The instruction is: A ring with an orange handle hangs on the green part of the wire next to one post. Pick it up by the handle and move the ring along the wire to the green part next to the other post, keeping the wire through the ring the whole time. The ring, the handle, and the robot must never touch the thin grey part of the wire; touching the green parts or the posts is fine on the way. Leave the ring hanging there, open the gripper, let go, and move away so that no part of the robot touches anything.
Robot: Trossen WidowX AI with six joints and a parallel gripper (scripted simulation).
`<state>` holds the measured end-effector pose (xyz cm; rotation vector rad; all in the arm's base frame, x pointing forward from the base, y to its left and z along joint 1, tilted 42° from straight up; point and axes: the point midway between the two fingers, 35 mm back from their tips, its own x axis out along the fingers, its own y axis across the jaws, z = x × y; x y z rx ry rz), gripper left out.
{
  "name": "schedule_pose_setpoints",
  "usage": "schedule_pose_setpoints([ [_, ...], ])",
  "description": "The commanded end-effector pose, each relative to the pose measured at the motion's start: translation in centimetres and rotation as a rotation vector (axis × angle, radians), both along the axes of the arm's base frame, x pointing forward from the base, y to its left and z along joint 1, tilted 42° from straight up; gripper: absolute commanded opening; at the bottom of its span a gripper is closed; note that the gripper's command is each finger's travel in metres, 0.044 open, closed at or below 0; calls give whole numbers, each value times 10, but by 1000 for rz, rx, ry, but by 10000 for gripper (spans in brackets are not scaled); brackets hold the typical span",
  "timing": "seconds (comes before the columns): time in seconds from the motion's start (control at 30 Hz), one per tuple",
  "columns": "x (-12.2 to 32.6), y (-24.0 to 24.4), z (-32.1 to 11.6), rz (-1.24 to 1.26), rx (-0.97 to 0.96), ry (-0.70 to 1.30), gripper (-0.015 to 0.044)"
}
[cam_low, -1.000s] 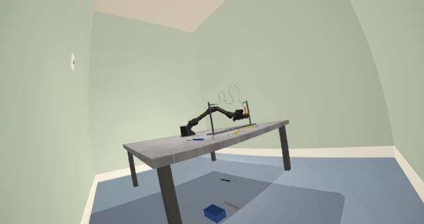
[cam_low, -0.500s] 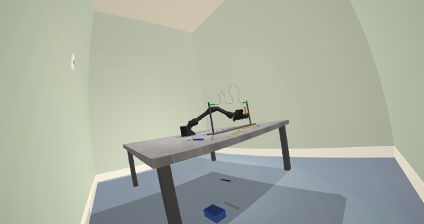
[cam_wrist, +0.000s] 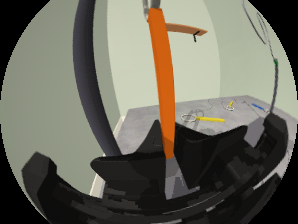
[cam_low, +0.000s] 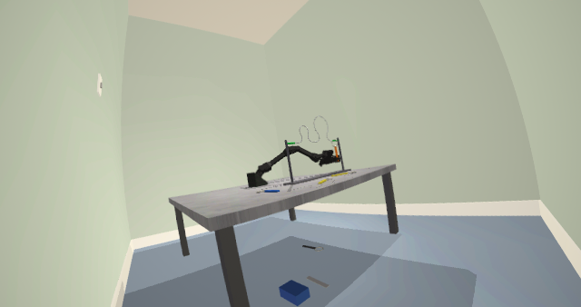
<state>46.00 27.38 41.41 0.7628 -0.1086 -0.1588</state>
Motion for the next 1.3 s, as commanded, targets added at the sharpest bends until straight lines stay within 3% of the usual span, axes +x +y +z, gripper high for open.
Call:
schedule_pose_setpoints([
  [0.0, 0, -2, 2, -1, 3, 0, -150],
  [1.27, -3, -17, 12, -7, 4, 3, -150],
])
